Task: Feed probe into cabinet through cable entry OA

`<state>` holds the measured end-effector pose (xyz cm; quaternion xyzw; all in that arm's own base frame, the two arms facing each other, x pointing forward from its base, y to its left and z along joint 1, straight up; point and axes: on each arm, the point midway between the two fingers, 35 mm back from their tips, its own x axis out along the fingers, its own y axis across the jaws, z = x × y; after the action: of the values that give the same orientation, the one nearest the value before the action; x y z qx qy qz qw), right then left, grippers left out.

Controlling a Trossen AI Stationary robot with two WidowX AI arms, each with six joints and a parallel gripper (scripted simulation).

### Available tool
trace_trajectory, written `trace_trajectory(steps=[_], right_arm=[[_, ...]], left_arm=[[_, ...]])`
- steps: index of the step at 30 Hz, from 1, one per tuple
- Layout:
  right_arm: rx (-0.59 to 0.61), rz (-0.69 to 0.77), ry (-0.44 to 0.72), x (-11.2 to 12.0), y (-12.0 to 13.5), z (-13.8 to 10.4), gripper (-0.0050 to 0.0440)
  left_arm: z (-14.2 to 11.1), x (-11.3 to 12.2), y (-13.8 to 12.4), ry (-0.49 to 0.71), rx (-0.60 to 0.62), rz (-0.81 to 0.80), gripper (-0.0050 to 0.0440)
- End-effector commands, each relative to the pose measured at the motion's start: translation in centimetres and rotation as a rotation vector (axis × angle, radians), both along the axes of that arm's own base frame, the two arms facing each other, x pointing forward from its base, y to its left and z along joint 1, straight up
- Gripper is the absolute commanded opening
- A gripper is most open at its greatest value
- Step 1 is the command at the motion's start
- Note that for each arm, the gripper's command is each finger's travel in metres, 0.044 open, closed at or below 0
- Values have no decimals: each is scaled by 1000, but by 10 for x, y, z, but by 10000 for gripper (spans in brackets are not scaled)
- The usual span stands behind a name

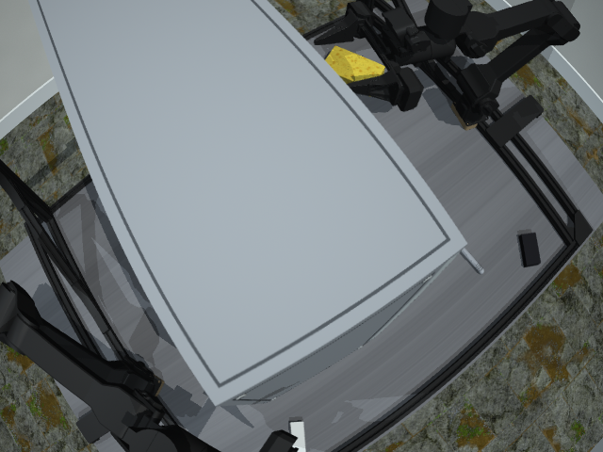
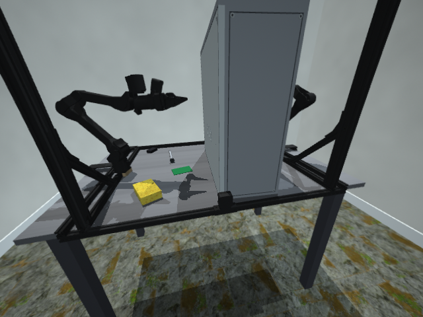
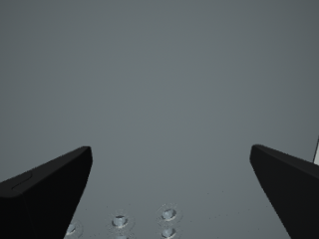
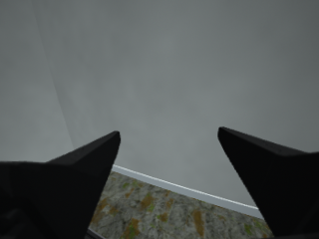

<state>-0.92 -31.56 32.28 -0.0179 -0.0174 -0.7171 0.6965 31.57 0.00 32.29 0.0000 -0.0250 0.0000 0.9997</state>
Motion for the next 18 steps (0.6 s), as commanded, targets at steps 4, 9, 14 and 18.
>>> trace_trajectory(steps=[4, 9, 14, 18], right_arm=[[0, 0, 0, 0, 0, 0, 440], [0, 0, 0, 0, 0, 0, 440], [0, 0, 0, 0, 0, 0, 440], [-7, 0, 0, 0, 1, 3, 440]], left_arm=[[0, 0, 0, 0, 0, 0, 440], [0, 0, 0, 0, 0, 0, 440], [0, 0, 0, 0, 0, 0, 440], [-2, 0, 0, 8, 0, -1, 440]])
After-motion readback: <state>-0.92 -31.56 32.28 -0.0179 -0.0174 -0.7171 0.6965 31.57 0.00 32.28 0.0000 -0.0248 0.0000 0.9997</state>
